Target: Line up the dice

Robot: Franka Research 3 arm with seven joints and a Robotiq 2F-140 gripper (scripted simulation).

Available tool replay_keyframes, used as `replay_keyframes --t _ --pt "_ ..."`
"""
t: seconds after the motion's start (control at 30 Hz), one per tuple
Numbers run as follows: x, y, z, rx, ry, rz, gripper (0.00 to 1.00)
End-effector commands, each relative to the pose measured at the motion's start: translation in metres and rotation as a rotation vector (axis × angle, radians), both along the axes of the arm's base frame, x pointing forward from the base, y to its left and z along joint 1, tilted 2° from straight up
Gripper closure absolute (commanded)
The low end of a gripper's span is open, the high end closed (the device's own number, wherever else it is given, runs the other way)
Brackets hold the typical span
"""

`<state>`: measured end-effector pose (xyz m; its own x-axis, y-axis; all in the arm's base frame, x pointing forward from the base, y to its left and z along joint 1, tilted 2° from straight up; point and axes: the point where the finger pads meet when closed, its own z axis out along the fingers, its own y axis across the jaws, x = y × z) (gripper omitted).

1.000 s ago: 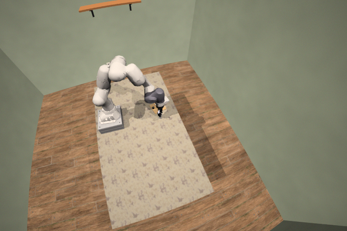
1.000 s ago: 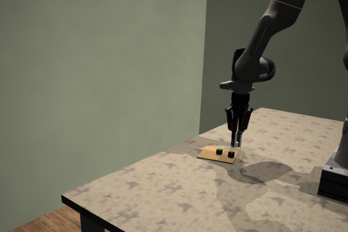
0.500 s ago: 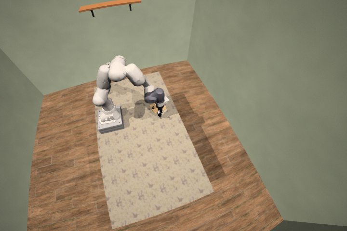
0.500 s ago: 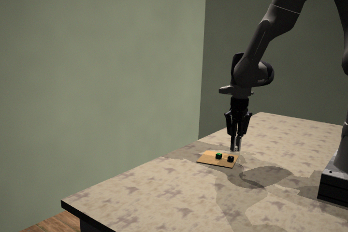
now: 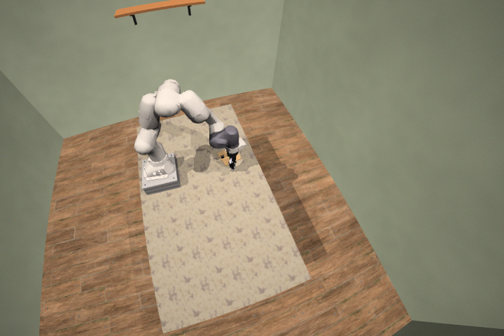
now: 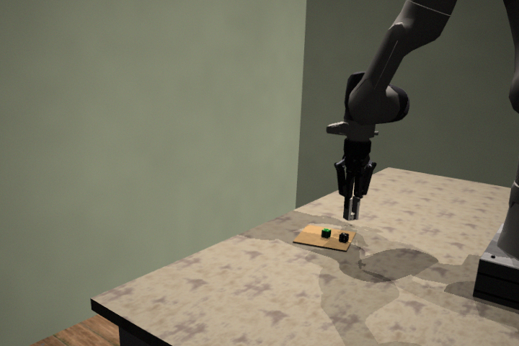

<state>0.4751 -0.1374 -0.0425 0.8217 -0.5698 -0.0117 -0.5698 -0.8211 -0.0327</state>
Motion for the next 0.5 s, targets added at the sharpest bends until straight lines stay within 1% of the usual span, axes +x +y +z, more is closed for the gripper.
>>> replay_keyframes --t 0.0,0.03,0.1,0.2,0.3,0.37,0.47 --pt "-0.002 -0.001 0.023 0.003 0.006 0.0 0.91" --pt "-0.002 -0.001 0.031 0.003 0.006 0.0 0.91" --pt "-0.002 -0.001 0.031 0.003 0.006 0.0 0.91" --pt "-0.002 -0.002 0.053 0.003 0.006 0.0 0.91" --pt "-0.002 -0.002 0.071 0.003 0.006 0.0 0.91" --pt "-0.002 -0.003 0.078 0.003 0.006 0.0 0.91" --pt "-0.002 -0.003 0.082 0.003 0.006 0.0 0.91"
